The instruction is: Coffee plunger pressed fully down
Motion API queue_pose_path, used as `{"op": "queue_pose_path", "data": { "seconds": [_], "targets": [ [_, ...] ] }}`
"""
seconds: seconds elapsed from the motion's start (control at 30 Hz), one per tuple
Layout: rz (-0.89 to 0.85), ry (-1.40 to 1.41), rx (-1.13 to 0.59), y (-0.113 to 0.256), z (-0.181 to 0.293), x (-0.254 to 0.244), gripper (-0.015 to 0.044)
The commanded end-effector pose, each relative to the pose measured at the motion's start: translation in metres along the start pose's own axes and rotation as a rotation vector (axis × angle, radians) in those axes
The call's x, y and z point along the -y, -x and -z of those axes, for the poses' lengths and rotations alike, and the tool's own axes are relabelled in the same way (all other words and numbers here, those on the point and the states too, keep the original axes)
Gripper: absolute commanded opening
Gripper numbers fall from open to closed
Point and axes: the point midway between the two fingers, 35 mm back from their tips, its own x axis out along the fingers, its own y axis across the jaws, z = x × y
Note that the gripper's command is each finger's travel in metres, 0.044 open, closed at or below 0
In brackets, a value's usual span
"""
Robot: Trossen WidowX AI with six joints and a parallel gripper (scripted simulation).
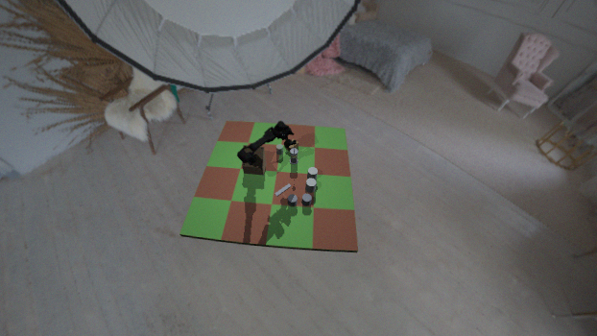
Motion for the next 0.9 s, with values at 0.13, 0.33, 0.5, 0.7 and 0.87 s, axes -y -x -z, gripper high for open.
{"op": "queue_pose_path", "data": {
  "seconds": [0.13,0.33,0.5,0.7,0.87],
  "targets": [
    [-0.029,0.167,0.030,0.018,0.017,-0.037,0.0440],
    [-0.027,0.168,0.031,-0.007,0.058,-0.029,0.0440],
    [-0.028,0.169,0.031,-0.009,0.057,-0.029,0.0440],
    [-0.029,0.168,0.031,-0.016,0.057,-0.030,0.0440],
    [-0.029,0.168,0.031,-0.024,0.056,-0.030,0.0440]
  ]
}}
